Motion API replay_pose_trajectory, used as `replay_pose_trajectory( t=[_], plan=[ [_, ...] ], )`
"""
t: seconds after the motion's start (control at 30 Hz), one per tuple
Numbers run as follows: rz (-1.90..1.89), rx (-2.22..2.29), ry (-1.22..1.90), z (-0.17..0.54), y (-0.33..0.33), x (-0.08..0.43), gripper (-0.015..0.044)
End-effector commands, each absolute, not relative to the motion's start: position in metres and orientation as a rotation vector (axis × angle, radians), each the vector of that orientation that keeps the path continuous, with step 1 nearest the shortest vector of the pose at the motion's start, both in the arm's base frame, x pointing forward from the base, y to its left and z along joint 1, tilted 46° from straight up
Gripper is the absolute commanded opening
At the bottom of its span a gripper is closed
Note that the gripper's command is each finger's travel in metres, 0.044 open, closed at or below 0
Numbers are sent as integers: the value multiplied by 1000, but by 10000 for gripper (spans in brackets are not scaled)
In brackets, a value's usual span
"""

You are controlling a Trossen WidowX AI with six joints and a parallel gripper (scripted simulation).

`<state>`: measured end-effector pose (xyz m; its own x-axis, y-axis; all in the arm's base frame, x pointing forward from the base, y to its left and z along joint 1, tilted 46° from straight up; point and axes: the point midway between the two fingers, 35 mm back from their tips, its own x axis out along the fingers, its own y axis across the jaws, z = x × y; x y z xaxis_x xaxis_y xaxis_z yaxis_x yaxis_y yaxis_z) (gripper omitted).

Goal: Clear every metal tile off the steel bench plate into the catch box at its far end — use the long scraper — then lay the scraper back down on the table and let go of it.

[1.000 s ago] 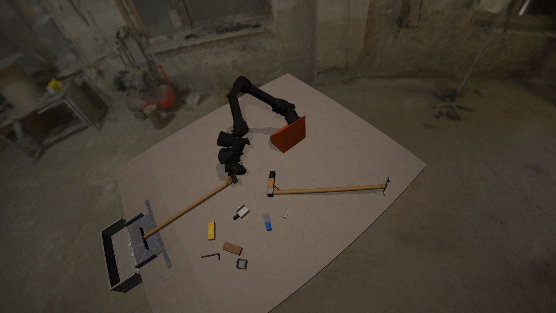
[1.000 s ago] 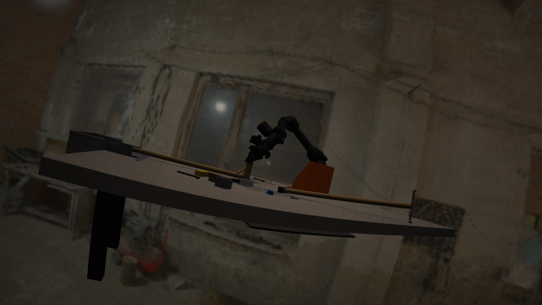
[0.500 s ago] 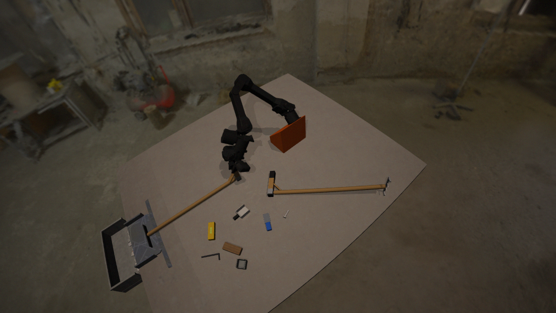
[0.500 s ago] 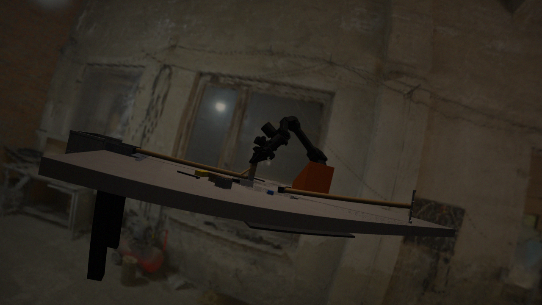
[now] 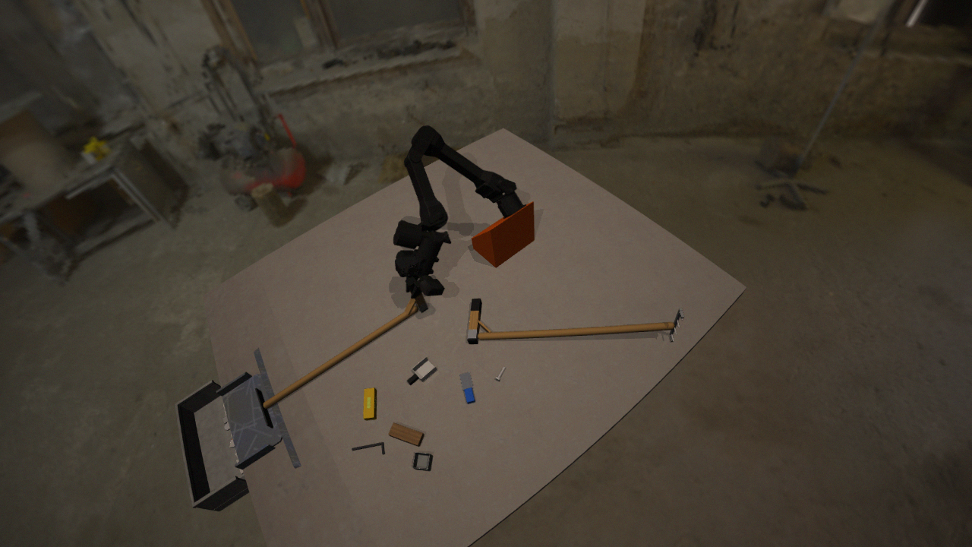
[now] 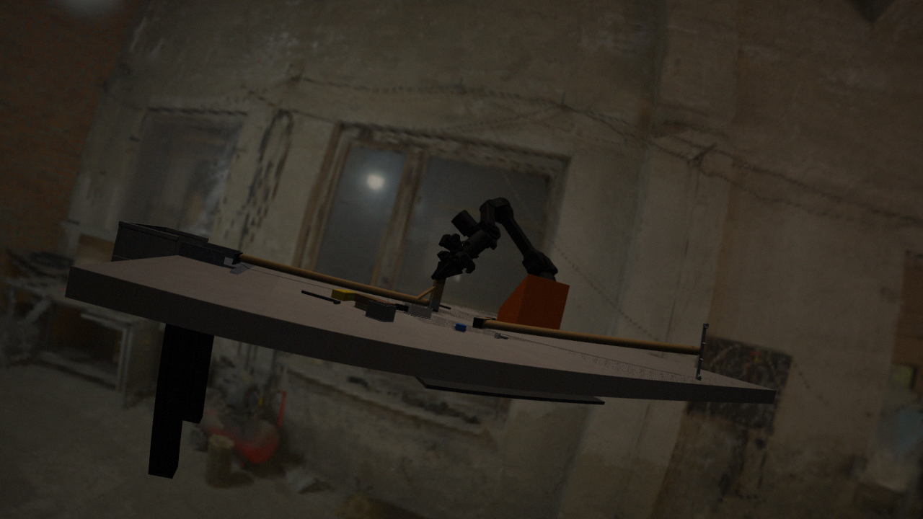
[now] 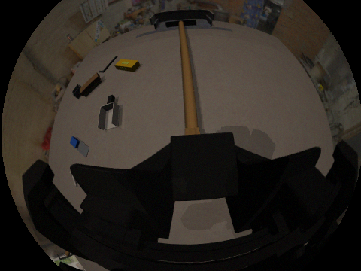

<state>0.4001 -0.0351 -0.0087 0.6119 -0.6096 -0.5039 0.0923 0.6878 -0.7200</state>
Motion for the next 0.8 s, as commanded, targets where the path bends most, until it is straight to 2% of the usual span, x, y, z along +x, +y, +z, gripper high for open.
replay_pose_trajectory(
  t=[0.0,0.77],
  plan=[
    [-449,-703,808,-6,-34,394,0],
    [-447,-704,806,-6,-35,357,0]
  ],
)
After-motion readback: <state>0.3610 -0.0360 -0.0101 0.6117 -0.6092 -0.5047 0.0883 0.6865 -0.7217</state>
